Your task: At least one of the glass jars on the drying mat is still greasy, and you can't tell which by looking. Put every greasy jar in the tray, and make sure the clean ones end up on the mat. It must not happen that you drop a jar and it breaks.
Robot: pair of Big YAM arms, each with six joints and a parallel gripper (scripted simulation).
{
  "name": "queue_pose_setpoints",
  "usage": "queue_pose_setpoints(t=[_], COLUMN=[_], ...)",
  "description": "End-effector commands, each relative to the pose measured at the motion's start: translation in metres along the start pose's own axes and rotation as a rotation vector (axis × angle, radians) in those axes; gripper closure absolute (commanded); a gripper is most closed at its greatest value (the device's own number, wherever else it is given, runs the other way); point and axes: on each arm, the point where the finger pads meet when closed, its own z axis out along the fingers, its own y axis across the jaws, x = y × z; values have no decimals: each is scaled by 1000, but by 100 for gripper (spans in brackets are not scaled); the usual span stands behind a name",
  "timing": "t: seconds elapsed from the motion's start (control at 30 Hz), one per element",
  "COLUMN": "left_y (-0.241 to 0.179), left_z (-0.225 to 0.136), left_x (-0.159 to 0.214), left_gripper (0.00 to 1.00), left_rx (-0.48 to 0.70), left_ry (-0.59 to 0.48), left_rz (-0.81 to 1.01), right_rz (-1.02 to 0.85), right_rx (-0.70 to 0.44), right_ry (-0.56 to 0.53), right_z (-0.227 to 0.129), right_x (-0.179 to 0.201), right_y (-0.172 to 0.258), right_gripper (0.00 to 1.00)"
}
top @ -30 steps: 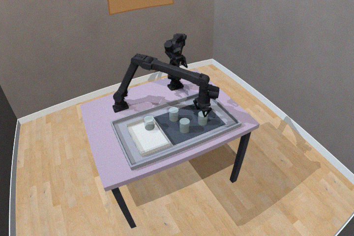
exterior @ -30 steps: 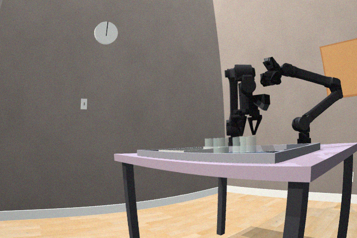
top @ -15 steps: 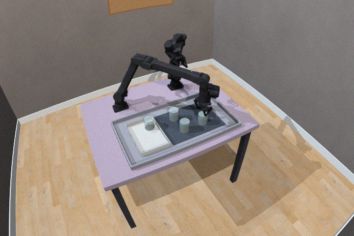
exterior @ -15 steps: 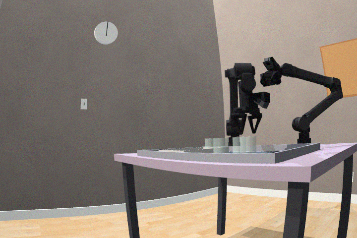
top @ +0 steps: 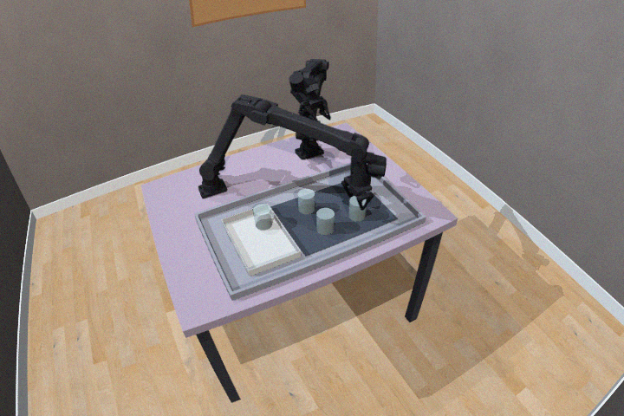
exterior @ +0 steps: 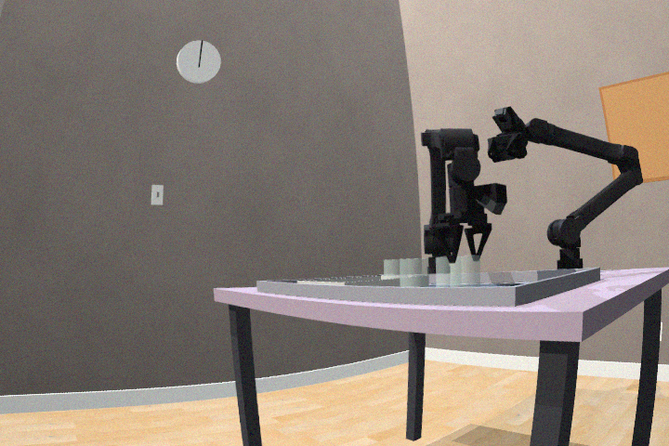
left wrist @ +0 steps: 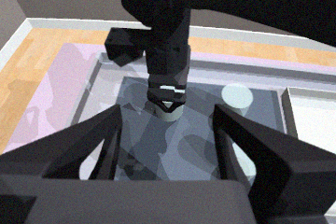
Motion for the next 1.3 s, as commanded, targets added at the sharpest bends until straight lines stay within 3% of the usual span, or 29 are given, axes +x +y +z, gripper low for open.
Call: queue_pose_setpoints(t=[0.0, 0.43, 0.9, 1.03, 1.2, 1.27], left_y=[-2, -2, -2, -2, -2, -2], left_z=[-5, -5, -5, -5, -5, -5], left_x=[-14, -14, -14, -14, -14, -14], left_gripper=[40, 40, 40, 40, 40, 40], left_rx=[9, 9, 9, 9, 9, 9], left_ry=[-22, -22, -22, -22, -22, -22], left_rz=[-29, -29, -29, -29, -29, -29], right_rz=[9, 9, 9, 9, 9, 9], right_rx=[10, -1, 11, 8, 25, 41], right_ry=[-14, -3, -15, -12, -29, -46], right_z=[2, 6, -2, -3, -44, -80], right_x=[-16, -10, -10, -9, -14, -13], right_y=[-15, -9, -10, -9, -13, -12], right_gripper=[11, 13, 43, 37, 37, 37])
